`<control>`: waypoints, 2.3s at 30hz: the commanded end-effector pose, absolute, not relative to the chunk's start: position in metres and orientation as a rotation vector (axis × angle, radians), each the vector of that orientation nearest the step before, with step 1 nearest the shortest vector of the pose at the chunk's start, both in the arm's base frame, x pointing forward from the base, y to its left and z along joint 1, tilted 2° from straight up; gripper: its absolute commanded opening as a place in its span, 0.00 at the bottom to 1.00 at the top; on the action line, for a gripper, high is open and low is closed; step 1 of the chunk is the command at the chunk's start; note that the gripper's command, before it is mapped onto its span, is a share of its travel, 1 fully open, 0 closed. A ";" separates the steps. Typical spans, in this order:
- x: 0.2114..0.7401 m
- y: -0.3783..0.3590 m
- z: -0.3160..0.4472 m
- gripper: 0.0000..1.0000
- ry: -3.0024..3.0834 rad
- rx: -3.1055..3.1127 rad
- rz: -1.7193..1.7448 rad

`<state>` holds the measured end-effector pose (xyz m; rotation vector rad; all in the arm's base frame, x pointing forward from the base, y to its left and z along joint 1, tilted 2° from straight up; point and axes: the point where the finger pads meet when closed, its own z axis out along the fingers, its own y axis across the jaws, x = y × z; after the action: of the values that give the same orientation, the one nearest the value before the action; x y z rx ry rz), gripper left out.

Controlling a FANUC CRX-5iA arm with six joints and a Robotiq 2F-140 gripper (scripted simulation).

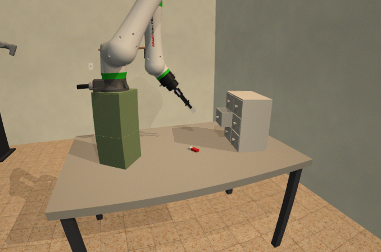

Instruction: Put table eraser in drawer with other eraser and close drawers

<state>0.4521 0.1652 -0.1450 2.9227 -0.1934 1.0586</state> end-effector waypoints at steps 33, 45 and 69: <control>0.404 0.168 -0.094 0.20 -0.232 3.149 0.177; 0.396 0.169 -0.087 0.20 -0.231 3.160 0.027; 0.396 0.169 -0.086 1.00 -0.231 3.161 0.024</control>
<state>0.3958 0.1689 -0.0866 3.1607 -0.2308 0.0234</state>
